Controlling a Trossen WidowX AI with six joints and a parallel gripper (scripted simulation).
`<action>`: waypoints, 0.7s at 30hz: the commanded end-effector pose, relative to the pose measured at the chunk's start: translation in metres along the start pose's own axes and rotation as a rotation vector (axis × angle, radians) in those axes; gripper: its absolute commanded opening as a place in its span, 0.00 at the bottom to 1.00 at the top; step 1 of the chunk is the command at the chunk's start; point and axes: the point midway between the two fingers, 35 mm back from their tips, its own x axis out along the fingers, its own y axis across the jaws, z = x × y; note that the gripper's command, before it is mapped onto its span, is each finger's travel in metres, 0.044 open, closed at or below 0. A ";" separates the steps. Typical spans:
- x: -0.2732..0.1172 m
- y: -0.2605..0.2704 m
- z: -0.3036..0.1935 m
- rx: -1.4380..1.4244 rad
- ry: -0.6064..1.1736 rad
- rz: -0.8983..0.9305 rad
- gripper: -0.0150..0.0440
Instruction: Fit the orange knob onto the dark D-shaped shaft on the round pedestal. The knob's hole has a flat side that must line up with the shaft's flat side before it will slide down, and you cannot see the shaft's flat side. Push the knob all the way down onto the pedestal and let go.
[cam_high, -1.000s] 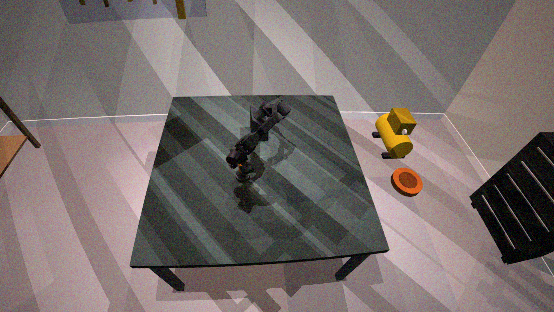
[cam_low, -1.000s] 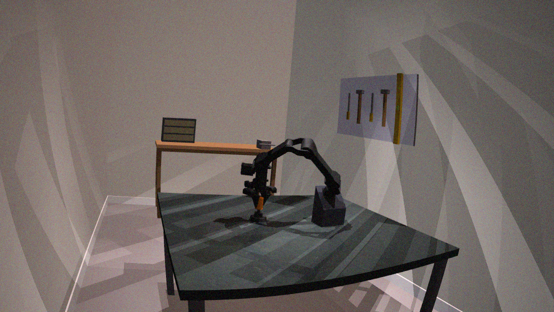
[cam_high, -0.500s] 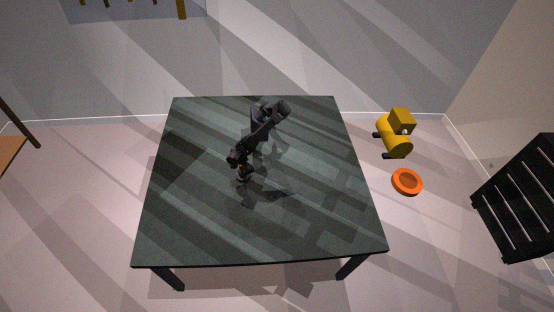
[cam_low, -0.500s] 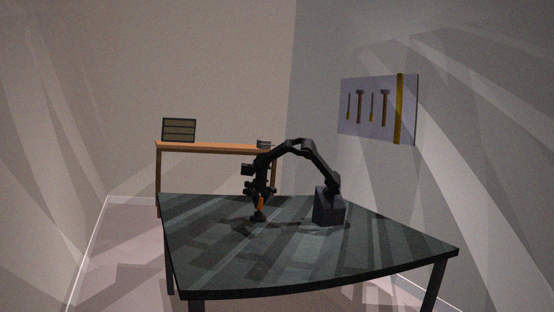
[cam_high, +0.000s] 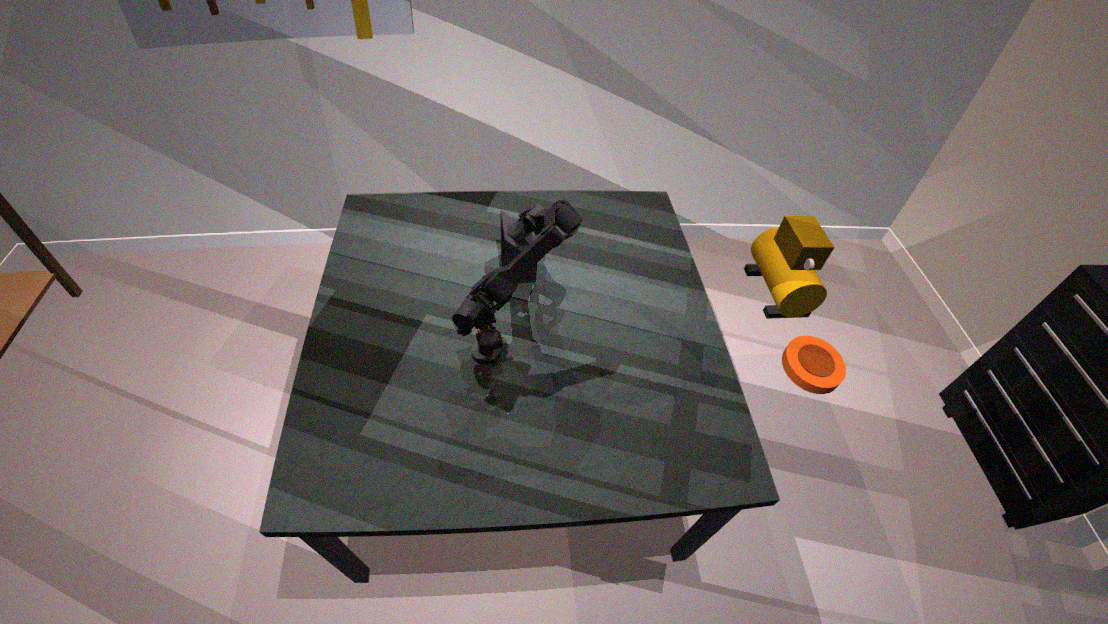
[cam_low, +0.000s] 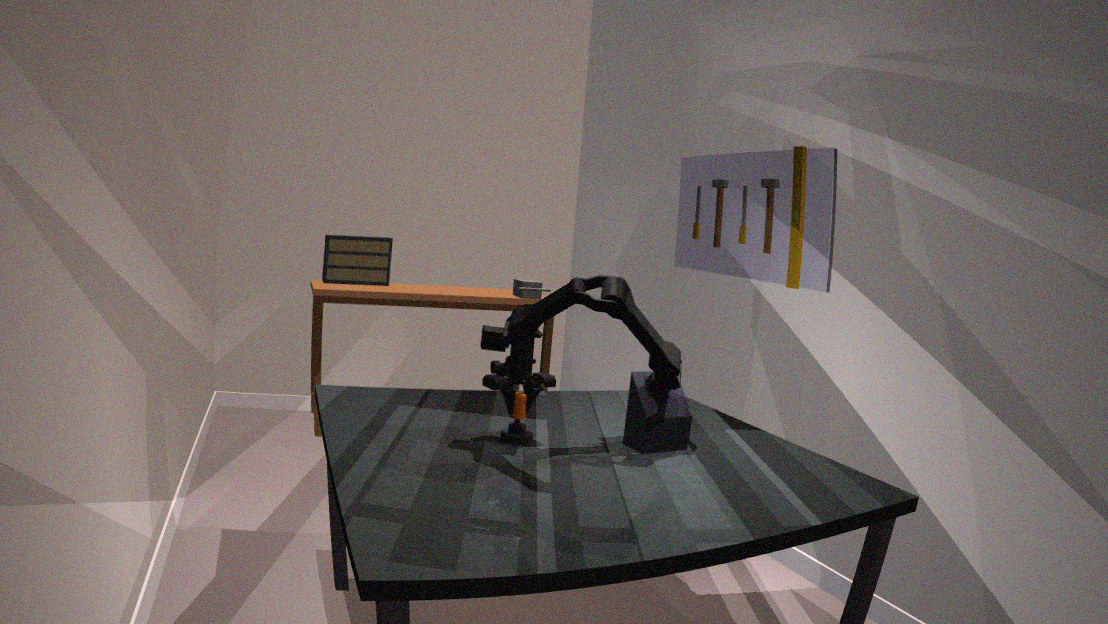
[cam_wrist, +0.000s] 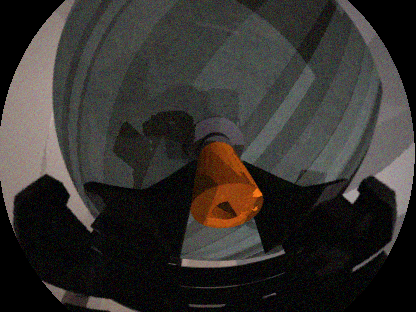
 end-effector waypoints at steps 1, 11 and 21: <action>0.000 0.001 0.000 0.023 -0.001 0.003 0.25; 0.001 -0.002 -0.001 0.023 -0.001 0.003 0.25; 0.003 -0.001 0.000 0.023 -0.001 0.003 0.25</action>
